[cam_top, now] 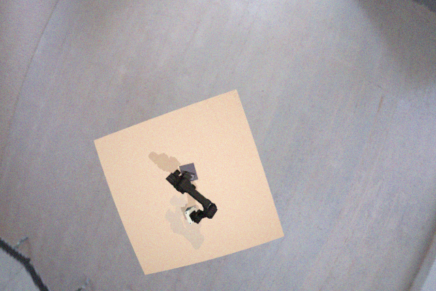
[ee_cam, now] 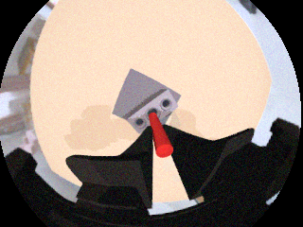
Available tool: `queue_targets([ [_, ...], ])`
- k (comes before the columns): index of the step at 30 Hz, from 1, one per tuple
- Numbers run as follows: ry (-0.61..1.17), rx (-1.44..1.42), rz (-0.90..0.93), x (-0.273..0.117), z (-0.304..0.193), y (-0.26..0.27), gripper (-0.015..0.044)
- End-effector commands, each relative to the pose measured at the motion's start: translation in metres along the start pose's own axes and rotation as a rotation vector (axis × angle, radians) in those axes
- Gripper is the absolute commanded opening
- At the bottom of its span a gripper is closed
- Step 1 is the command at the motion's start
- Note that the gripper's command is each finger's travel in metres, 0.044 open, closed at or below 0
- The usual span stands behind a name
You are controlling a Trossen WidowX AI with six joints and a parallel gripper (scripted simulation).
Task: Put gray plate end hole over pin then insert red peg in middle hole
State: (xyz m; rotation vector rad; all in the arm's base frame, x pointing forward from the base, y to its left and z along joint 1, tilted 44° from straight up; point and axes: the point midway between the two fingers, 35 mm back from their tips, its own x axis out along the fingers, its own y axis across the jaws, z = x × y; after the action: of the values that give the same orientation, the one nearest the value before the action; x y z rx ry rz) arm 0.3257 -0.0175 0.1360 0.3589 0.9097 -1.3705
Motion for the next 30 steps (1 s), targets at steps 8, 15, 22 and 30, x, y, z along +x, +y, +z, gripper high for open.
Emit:
queue_targets([
  [8,-0.006,-0.007,-0.001,-0.0002,0.0009,-0.0014,0.0],
  [15,-0.006,-0.007,-0.001,-0.0002,0.0003,0.0005,0.0],
  [22,-0.006,-0.007,-0.001,-0.0002,-0.0011,-0.0008,0.0],
  [30,-0.006,-0.007,-0.001,-0.0003,0.0008,0.0002,0.0],
])
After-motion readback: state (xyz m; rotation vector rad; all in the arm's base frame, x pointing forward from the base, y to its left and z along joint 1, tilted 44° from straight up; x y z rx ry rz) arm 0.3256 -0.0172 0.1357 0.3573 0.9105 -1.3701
